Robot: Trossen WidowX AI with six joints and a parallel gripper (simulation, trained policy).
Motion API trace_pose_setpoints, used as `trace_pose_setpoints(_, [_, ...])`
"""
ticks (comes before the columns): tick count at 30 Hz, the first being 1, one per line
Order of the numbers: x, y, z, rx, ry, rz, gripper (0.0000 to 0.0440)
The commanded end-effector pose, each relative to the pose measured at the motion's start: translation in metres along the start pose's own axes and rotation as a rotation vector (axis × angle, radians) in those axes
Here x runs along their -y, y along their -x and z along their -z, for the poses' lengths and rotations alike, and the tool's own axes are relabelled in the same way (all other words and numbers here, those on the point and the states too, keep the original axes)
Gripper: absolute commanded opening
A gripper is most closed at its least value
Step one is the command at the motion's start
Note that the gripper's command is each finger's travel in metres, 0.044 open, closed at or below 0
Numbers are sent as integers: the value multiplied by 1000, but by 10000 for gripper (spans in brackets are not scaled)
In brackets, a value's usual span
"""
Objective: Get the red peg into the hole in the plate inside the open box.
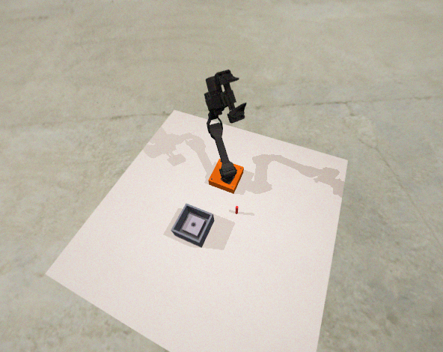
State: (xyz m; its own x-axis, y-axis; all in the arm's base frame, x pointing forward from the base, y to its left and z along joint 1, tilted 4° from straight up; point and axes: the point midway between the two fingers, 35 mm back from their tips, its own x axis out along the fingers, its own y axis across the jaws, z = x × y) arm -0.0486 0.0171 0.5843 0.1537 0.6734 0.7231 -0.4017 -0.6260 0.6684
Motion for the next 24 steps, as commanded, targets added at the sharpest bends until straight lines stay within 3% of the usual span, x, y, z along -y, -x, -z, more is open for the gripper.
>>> trace_pose_setpoints(1, [7,-3,-3,17,7,19,421])
trace_pose_setpoints(2, [16,-6,-7,34,11,42,439])
trace_pose_setpoints(12, [125,-24,-44,175,-13,358,440])
trace_pose_setpoints(24, [250,-5,-75,307,-58,754,440])
